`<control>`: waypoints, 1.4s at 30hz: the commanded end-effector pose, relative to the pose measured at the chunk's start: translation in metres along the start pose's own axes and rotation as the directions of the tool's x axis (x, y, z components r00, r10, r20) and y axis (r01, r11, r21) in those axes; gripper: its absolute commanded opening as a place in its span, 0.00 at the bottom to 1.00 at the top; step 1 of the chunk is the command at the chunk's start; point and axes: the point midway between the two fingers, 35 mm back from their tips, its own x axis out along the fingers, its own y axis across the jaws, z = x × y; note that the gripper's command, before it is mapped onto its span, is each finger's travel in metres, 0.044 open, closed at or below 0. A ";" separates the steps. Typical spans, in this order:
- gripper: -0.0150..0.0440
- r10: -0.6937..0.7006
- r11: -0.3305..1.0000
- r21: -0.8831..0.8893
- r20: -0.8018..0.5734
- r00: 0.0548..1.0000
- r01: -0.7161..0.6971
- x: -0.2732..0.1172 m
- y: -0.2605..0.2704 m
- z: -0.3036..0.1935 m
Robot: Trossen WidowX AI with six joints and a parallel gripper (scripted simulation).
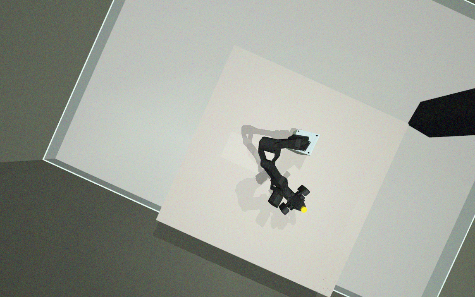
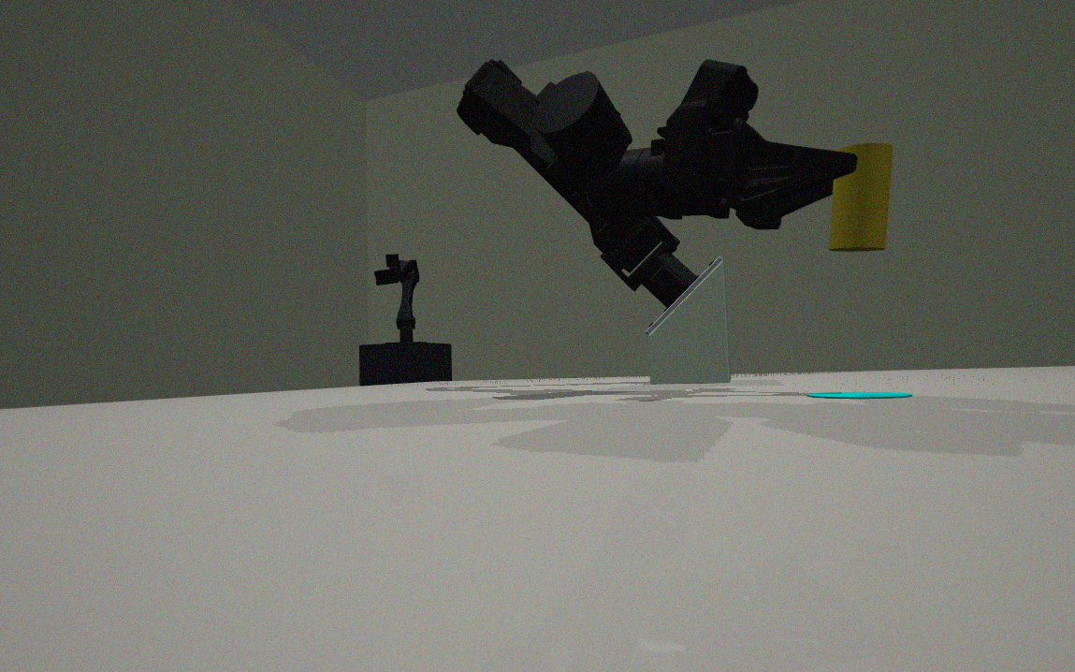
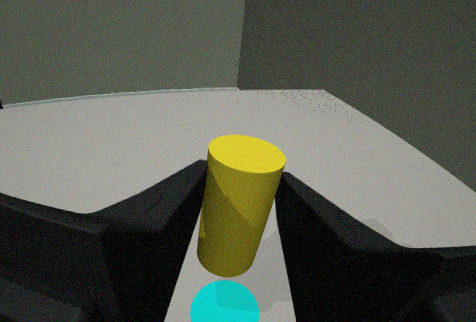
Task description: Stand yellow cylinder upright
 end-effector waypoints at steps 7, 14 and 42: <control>0.43 -0.028 0.998 -0.051 0.073 0.997 0.032 -0.010 0.001 0.006; 0.43 -0.037 0.997 -0.066 0.095 0.995 0.044 -0.013 0.001 0.007; 0.43 -0.034 0.997 -0.068 0.087 0.996 0.040 -0.003 -0.005 -0.044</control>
